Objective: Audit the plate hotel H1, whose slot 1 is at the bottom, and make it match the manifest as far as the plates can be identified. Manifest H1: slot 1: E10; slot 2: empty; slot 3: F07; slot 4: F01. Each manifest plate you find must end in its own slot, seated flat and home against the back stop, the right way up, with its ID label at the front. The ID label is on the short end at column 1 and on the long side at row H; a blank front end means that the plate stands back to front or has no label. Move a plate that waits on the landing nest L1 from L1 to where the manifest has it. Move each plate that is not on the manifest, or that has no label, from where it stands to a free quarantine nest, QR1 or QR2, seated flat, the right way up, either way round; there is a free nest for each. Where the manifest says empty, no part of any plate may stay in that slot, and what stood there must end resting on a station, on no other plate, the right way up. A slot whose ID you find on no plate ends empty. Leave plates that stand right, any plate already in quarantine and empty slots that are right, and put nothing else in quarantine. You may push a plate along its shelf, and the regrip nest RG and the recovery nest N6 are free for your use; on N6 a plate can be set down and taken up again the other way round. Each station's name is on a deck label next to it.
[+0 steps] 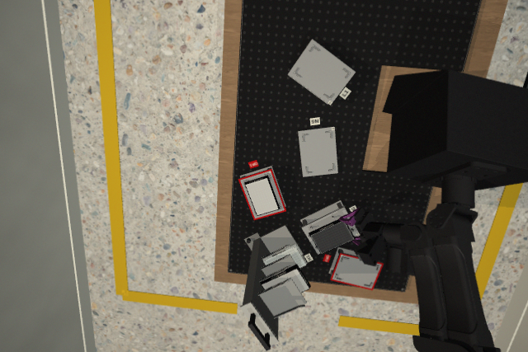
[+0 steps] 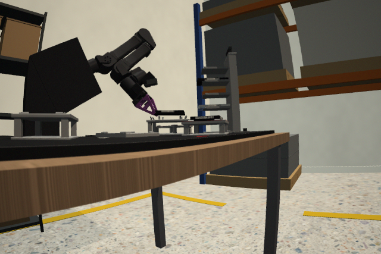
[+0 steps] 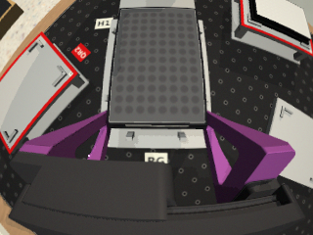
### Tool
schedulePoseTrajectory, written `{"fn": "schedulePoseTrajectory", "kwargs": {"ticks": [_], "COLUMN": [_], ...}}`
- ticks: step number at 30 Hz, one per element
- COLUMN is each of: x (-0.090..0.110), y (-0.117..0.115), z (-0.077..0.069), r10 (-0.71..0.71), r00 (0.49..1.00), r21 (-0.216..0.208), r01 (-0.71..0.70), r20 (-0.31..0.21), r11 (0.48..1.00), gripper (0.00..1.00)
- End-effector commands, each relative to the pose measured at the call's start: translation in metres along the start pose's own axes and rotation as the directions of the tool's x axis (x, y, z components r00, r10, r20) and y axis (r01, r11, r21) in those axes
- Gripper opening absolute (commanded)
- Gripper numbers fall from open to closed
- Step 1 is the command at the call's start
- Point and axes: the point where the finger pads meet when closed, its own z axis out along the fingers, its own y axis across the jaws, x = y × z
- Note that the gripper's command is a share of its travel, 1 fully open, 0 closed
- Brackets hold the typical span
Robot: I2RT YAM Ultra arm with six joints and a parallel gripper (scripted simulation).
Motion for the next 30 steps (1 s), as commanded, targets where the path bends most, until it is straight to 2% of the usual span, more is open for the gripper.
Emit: {"fn": "schedulePoseTrajectory", "kwargs": {"ticks": [1,30], "x": [-0.0072,0.0021], "y": [0.0013,0.0012], "z": [0.0008,0.0105], "r10": [0.005,0.005], "r00": [0.999,0.999], "r21": [-0.001,-0.001], "r01": [-0.005,-0.005], "r20": [0.034,0.034], "r11": [1.0,1.0], "gripper": [0.86,0.86]}}
